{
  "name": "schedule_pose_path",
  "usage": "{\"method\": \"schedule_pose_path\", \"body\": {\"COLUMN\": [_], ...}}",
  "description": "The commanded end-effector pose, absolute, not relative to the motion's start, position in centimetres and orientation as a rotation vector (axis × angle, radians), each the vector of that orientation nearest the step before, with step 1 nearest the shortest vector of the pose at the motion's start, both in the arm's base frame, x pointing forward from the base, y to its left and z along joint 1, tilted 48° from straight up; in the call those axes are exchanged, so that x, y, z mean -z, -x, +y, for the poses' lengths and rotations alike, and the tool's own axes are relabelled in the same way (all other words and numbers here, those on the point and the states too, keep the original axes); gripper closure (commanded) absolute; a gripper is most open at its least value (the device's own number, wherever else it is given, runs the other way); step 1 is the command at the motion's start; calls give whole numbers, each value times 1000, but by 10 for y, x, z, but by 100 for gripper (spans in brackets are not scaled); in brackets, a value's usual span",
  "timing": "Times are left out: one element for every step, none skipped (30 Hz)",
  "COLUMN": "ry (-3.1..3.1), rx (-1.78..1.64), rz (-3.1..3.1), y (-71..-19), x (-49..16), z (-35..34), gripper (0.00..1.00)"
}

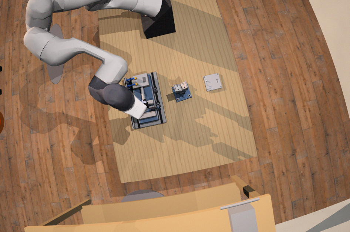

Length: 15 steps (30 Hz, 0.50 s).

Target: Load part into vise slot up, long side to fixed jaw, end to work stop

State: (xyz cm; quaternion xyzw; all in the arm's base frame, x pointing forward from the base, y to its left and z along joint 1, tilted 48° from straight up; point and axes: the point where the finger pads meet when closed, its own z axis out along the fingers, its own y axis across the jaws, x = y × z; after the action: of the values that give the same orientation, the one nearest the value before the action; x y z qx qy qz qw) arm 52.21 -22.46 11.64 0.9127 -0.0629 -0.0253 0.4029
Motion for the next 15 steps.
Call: {"method": "schedule_pose_path", "body": {"ry": [-2306,-2306,-2306,-2306,-2306,-2306,-2306,-2306,-2306,-2306,-2306,-2306,-2306,-2306,-2306], "rx": [58,58,58,58,58,58,58,58,58,58,58,58,58,58,58], "rz": [-163,-163,-163,-163,-163,-163,-163,-163,-163,-163,-163,-163,-163,-163,-163], "y": [-523,-522,-522,-522,-522,-522,-522,-522,-522,-522,-522,-522,-522,-522,-522], "x": [-115,-115,-115,-114,-114,-114,-113,-113,-112,-112,-112,-111,-111,-110,-110], "z": [-226,-226,-226,-227,-227,-228,-228,-228,-229,-229,-230,-230,-231,-231,-231], "gripper": [100,100,100,100,100,100,100,100,100,100,100,100,100,100,100]}}
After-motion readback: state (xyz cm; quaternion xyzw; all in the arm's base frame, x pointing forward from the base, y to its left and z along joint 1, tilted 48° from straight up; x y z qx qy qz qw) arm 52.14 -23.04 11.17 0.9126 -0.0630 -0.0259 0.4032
